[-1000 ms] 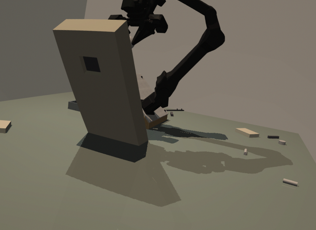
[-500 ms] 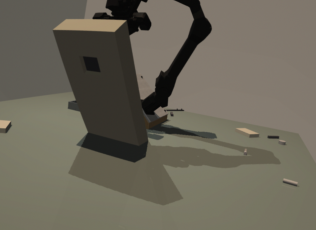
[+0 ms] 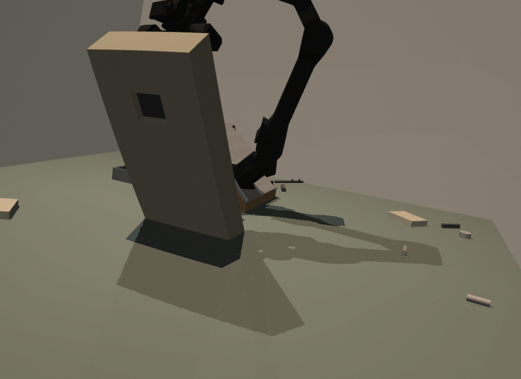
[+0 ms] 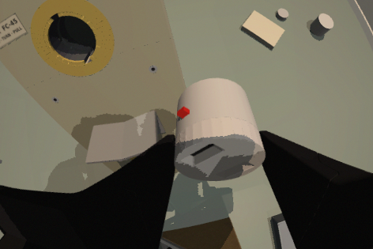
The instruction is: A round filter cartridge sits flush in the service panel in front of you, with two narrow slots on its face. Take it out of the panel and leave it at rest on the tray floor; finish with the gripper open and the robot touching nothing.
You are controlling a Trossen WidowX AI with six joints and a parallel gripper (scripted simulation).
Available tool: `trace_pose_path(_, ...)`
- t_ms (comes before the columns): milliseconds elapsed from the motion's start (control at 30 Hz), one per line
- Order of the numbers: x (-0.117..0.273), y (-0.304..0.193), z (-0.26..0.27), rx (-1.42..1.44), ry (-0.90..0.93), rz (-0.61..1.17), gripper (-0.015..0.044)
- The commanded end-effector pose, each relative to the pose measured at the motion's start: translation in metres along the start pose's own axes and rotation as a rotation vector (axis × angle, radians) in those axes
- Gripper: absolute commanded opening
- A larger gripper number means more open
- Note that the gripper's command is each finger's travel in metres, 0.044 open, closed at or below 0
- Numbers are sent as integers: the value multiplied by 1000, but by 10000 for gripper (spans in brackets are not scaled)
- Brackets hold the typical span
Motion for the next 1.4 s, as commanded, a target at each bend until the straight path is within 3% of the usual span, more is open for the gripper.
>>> trace_pose_path(0, 1, -16, -25, -141, -67, 33, 0)
trace_pose_path(600, 19, -93, -130, -828, -470, 68, 0)
trace_pose_path(867, 19, -101, -135, -866, -493, 66, 0)
trace_pose_path(1367, 0, -200, -159, -1122, -644, 90, 0)
Point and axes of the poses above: the point midway between the two fingers, 35 mm back from their tips, its own x axis back along the fingers, its own z axis across the jaws, y = z × x, the point moved 3 cm from there along x, back along the fingers, and after that the axes turned 11 degrees about x, right-handed, at the moved point
